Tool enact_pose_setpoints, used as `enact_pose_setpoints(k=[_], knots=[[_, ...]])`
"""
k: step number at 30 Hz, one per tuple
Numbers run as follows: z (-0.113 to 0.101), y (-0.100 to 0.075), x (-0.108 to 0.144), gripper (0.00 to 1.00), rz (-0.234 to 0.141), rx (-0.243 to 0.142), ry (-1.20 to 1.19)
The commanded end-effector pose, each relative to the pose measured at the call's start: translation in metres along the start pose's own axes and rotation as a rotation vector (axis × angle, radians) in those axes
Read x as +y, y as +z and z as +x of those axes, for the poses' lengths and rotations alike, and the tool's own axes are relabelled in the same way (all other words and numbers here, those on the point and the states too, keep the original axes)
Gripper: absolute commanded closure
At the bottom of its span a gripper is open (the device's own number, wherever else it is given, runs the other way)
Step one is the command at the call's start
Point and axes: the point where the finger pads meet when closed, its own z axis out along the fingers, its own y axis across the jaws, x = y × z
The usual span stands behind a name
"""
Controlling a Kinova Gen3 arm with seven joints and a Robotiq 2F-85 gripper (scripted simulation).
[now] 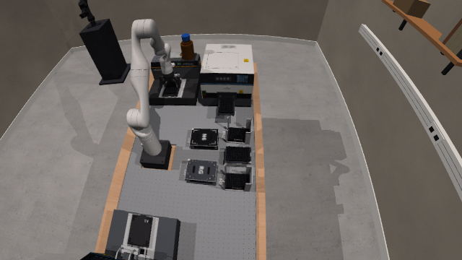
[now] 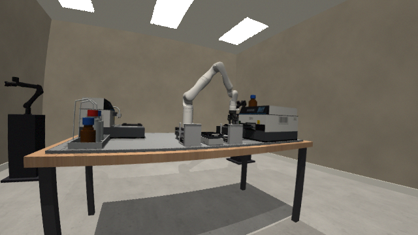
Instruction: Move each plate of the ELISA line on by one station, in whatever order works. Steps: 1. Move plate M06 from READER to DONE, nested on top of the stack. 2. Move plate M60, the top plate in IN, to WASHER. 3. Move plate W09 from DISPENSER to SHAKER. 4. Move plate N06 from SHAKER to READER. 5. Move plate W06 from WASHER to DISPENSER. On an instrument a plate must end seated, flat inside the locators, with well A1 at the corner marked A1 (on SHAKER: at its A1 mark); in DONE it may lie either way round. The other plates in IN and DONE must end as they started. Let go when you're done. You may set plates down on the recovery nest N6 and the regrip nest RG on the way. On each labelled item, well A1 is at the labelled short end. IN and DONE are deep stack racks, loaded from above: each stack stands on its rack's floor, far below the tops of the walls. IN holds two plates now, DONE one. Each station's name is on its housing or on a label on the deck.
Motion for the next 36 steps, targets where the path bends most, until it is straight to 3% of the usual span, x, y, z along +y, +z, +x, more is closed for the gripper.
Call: enact_pose_setpoints(k=[1,3,20,36], knots=[[0.001,-0.001,0.0,0.06,0.0,0.002,0.0],[0.001,-0.001,0.0,0.0,0.0,0.002,0.0],[0.001,-0.001,0.0,0.0,0.0,0.002,0.0],[0.001,-0.019,0.0,0.0,0.0,0.002,0.0]])
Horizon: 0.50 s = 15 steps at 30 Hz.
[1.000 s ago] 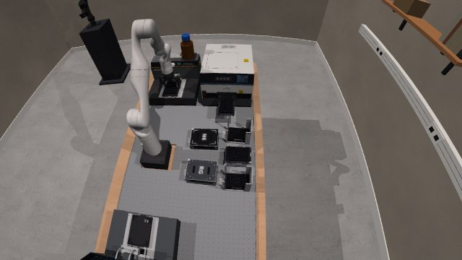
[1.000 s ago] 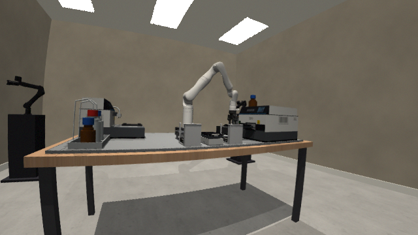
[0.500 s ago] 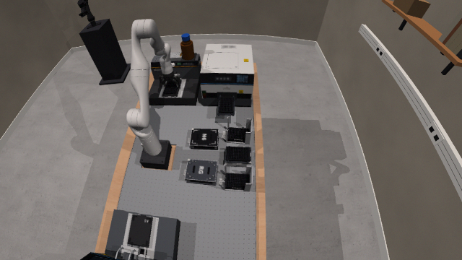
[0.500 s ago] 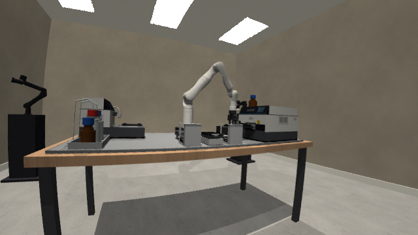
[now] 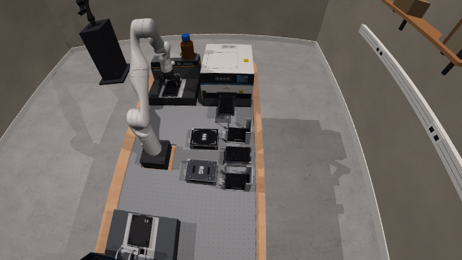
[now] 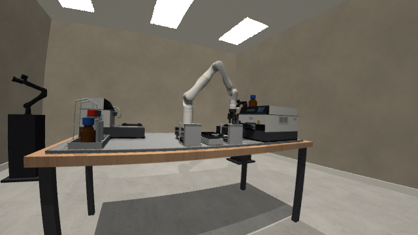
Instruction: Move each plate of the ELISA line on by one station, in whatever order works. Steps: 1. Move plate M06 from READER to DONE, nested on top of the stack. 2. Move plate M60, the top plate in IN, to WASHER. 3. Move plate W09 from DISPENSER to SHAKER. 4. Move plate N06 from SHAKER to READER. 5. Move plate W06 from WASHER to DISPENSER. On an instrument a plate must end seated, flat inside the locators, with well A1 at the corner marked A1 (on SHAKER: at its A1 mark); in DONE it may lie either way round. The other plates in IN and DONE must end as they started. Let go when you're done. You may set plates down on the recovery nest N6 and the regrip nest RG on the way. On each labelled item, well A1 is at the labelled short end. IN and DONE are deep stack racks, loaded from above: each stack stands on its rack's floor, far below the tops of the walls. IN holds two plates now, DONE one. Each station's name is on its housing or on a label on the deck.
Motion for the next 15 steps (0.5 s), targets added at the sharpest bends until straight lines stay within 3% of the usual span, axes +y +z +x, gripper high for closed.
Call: enact_pose_setpoints(k=[1,15], knots=[[0.001,-0.006,0.0,0.0,0.0,0.002,0.0],[0.0,-0.022,0.0,0.0,0.0,0.002,0.0]])
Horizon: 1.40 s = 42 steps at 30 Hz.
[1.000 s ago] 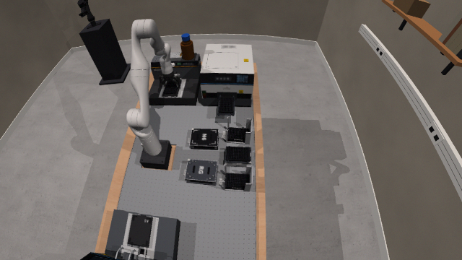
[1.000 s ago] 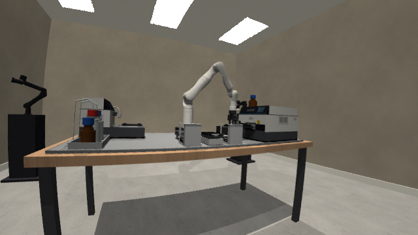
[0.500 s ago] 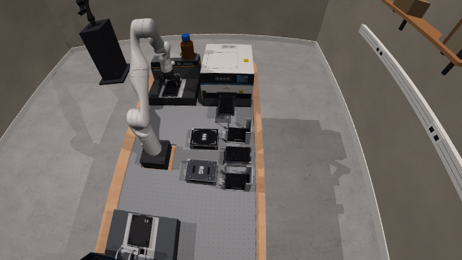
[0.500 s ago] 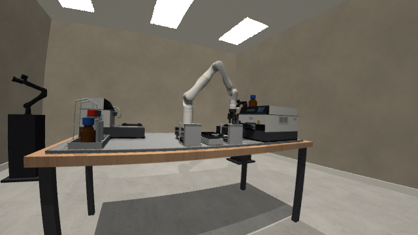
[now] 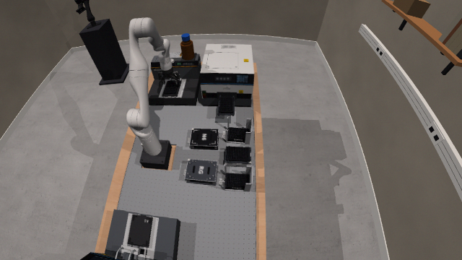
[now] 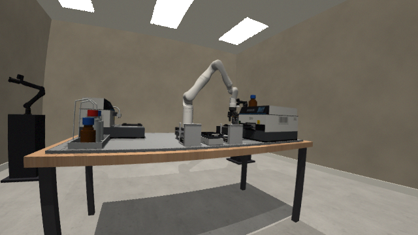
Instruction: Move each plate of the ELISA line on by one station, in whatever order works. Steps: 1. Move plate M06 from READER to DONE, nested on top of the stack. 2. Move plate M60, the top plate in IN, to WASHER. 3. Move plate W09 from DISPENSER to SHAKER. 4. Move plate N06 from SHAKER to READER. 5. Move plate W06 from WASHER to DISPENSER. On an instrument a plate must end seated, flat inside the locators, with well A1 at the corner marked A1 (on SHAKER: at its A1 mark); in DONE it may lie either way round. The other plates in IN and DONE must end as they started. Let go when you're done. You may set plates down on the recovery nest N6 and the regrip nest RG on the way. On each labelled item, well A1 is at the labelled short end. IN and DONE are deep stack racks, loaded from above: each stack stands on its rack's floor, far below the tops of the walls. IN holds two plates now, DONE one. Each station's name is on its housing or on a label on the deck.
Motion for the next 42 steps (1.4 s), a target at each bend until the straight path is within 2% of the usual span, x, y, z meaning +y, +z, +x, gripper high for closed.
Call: enact_pose_setpoints(k=[1,42], knots=[[0.001,-0.006,0.0,0.0,0.0,0.002,0.0],[0.0,-0.055,0.0,0.0,0.0,0.002,0.0]])
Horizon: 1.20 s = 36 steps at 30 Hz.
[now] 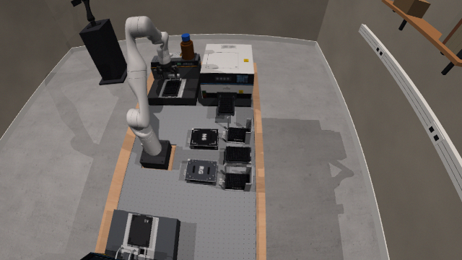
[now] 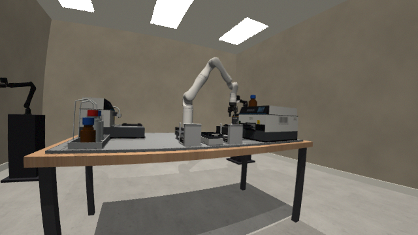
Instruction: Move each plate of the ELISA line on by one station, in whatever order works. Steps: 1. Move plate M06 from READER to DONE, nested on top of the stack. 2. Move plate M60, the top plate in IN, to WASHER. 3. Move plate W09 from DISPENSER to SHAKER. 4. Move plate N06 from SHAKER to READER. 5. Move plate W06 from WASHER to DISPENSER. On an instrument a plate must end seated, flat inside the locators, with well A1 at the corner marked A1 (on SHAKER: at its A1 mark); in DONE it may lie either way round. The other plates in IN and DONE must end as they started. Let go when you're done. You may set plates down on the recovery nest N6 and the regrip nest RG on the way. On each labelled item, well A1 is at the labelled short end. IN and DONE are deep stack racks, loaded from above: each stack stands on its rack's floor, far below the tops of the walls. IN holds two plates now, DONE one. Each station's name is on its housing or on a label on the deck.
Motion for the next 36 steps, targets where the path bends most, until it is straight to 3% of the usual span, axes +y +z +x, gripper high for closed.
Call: enact_pose_setpoints(k=[1,20,31,36], knots=[[0.0,-0.006,0.0,0.0,0.0,0.002,0.0],[0.0,-0.029,0.0,0.0,0.0,0.002,0.0],[0.0,-0.031,0.0,0.0,0.0,0.002,0.0],[-0.016,-0.031,0.001,0.0,0.0,0.002,-0.109]])
